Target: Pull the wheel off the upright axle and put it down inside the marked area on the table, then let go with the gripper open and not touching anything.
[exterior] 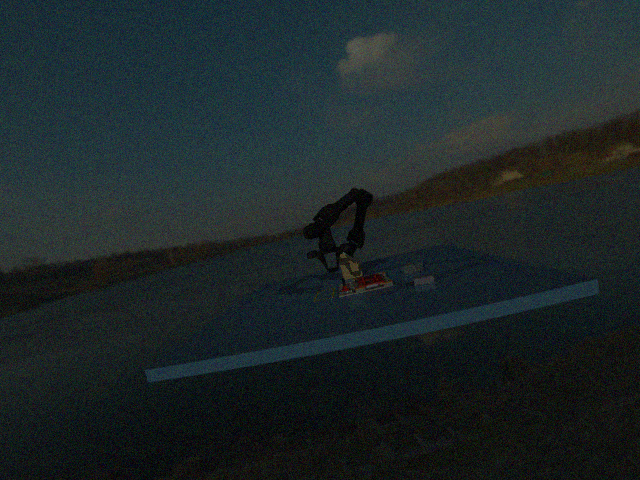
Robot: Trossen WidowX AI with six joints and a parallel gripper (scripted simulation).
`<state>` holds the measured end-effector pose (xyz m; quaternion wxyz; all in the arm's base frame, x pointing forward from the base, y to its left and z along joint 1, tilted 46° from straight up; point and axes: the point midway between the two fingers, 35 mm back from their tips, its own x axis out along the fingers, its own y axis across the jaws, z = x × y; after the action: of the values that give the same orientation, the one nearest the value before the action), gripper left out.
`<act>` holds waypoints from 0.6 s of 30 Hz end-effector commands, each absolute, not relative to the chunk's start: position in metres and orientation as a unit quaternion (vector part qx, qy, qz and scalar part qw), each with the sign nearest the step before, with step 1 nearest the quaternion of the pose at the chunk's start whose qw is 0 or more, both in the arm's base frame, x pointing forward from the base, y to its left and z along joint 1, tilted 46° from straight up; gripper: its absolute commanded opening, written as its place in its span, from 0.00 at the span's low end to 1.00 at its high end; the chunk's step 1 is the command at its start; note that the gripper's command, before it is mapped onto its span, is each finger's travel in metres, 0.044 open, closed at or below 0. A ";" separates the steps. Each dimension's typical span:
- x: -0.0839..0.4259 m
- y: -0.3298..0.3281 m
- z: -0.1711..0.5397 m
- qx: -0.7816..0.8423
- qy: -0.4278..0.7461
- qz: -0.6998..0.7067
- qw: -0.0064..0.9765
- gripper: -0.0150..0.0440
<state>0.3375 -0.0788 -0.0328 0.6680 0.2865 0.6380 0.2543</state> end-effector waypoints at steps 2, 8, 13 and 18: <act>0.323 -0.101 -0.050 0.284 0.637 0.250 0.671 0.25; 0.304 -0.123 -0.070 0.283 0.637 0.251 0.671 0.25; 0.299 -0.127 -0.075 0.283 0.637 0.252 0.671 0.25; 0.300 -0.117 -0.085 0.283 0.637 0.252 0.671 0.25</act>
<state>0.3006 -0.1222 -0.0792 0.6726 0.2817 0.6362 0.2519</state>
